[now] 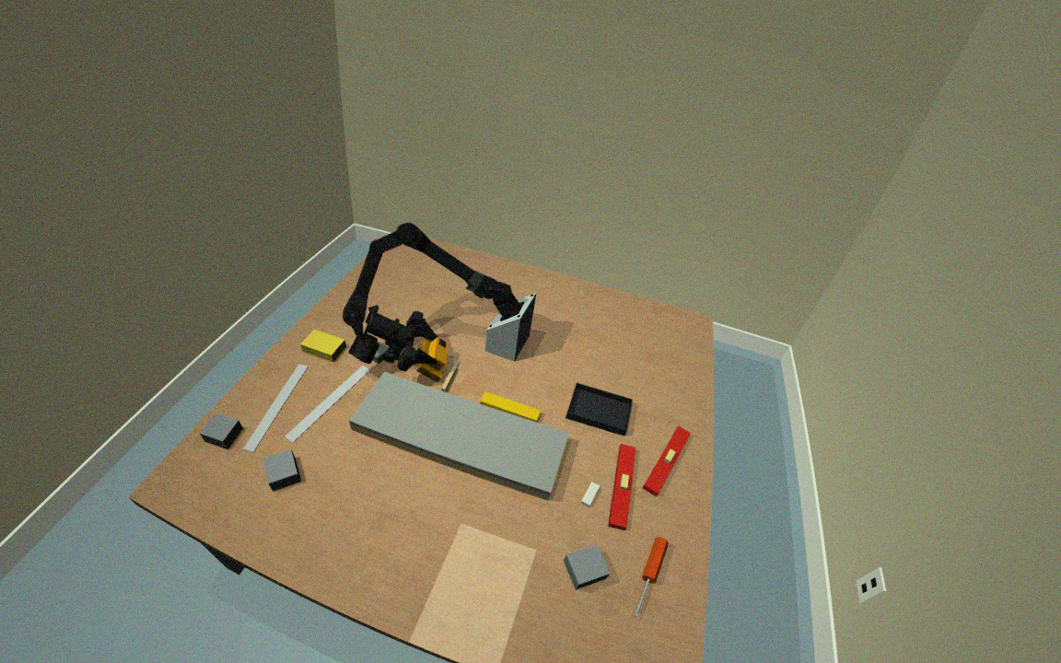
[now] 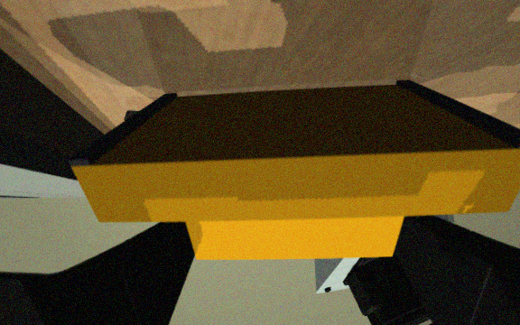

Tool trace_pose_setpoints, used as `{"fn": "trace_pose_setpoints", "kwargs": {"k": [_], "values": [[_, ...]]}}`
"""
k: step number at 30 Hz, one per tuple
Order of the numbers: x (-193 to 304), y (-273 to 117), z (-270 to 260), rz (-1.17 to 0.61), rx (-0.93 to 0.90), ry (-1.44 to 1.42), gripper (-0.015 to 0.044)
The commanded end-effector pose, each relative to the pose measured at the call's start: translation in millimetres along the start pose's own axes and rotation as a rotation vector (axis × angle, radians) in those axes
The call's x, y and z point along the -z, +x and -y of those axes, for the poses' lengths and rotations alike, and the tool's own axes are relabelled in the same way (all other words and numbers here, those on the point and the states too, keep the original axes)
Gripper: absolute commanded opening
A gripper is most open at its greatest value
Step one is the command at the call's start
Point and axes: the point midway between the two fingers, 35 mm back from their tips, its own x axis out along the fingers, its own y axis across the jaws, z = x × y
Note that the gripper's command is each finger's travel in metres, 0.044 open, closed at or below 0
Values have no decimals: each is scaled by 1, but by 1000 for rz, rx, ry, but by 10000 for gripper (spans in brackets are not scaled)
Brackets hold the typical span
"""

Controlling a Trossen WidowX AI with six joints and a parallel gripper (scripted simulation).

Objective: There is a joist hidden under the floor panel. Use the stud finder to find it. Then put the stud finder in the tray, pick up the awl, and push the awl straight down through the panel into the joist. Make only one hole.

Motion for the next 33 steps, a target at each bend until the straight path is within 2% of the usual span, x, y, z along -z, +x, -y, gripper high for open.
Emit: {"fn": "trace_pose_setpoints", "kwargs": {"k": [1, 28, 30, 33], "values": [[-4, 0, 0, 14, 3, 2, 381], [0, 0, 0, 0, -1, 0, 381], [0, 0, 0, 0, 0, 0, 433], [0, 0, 0, 0, 0, 0, 440]]}}
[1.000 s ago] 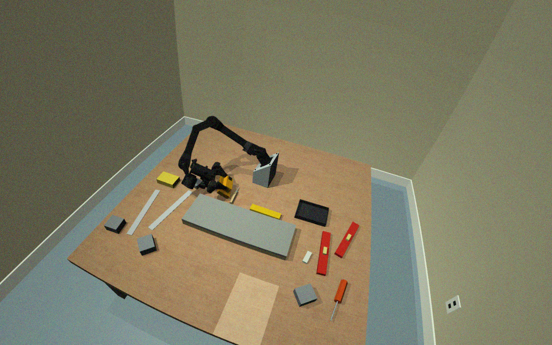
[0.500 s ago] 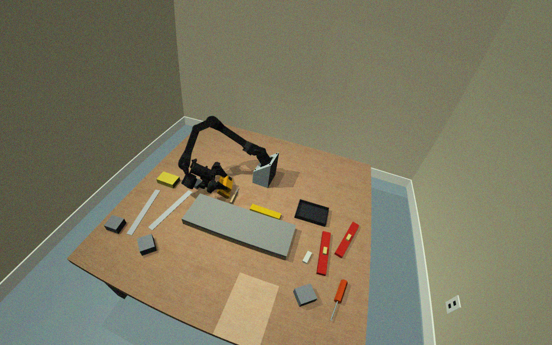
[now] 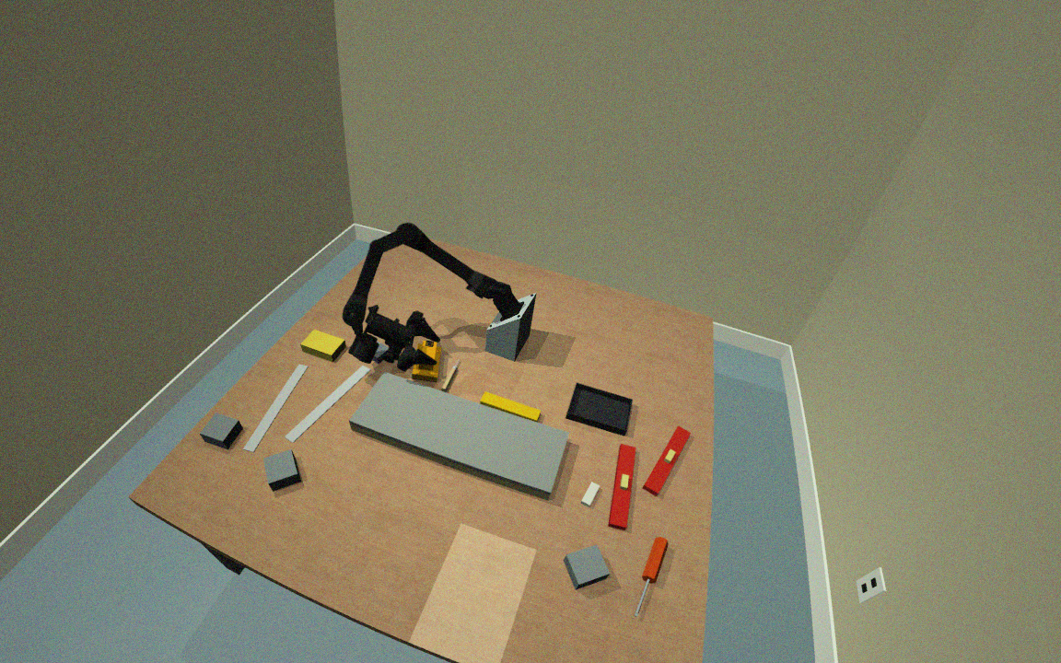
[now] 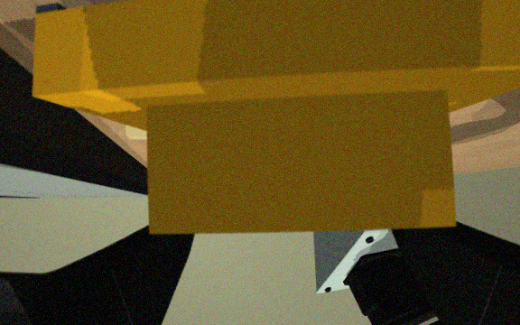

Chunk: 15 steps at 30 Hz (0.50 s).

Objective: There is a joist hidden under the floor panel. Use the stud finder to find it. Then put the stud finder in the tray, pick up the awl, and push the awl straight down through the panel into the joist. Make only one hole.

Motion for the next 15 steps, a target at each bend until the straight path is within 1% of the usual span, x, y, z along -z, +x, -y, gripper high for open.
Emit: {"fn": "trace_pose_setpoints", "kwargs": {"k": [1, 15], "values": [[0, 0, 0, 0, 0, 0, 440], [0, -4, 0, 1, 0, 0, 440]]}}
